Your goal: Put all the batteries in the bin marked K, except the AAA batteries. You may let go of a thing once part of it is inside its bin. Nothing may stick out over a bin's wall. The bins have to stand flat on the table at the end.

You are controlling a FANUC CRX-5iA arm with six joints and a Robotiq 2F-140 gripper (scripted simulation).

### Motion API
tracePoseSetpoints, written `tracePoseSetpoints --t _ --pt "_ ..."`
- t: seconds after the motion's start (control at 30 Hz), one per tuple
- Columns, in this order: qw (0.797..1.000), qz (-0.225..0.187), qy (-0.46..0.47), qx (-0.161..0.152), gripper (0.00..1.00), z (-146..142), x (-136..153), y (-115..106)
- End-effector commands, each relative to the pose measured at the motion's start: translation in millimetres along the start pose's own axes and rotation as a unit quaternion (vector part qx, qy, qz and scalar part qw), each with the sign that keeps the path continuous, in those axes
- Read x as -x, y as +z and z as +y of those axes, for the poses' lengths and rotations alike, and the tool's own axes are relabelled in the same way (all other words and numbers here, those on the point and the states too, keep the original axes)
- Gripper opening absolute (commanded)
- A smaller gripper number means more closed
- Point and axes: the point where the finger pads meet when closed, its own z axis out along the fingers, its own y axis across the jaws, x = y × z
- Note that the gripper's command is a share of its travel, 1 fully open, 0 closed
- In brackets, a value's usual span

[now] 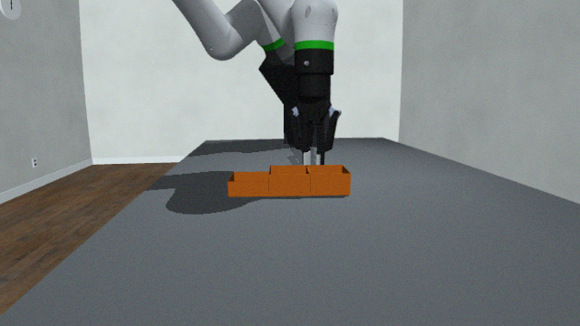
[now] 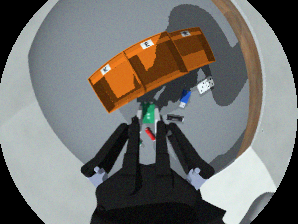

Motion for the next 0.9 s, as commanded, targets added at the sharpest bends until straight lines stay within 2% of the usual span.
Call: tracePoseSetpoints --t 0.0,0.63,0.87 --pt "1.0 0.0 0.0 0.0 0.13 0 0 -3" --pt "1.0 0.0 0.0 0.0 0.13 0 0 -60" --pt "1.0 0.0 0.0 0.0 0.13 0 0 -60"
